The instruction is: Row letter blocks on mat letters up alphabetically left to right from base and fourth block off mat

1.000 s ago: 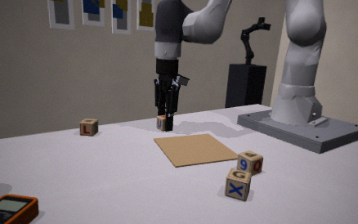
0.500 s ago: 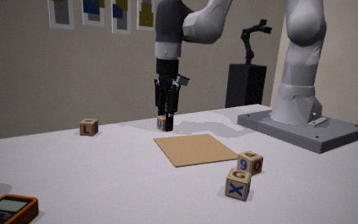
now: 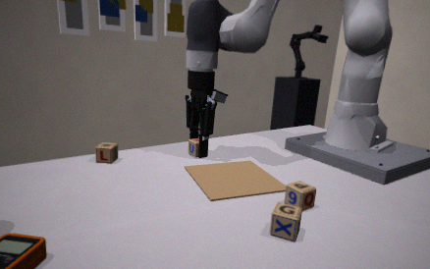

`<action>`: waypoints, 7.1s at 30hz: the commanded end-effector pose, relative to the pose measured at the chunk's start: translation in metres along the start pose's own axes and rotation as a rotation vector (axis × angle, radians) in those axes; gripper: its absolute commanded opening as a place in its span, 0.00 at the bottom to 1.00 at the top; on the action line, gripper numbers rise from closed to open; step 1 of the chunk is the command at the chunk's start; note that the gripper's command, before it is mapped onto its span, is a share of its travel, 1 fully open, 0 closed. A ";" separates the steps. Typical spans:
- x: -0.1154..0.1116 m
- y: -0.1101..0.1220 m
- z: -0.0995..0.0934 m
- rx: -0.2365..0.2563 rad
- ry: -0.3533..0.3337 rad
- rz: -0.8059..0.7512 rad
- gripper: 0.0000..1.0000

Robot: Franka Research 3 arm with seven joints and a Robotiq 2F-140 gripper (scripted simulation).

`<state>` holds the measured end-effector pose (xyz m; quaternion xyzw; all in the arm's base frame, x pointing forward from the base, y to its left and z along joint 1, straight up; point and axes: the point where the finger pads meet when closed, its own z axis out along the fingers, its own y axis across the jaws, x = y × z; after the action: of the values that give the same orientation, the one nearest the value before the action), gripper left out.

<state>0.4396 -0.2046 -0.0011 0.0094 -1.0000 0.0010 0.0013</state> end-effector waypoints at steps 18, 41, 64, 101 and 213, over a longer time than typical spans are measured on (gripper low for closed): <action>-0.001 0.000 0.002 0.001 -0.004 0.004 0.33; -0.001 0.000 0.003 0.001 -0.004 0.004 0.33; -0.001 0.000 0.003 0.001 -0.004 0.004 0.35; -0.001 0.000 -0.036 0.001 -0.004 0.004 0.44; -0.092 0.299 -0.090 -0.006 0.022 -1.551 1.00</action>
<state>0.5270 0.0860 0.0875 0.6633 -0.7483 -0.0024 0.0070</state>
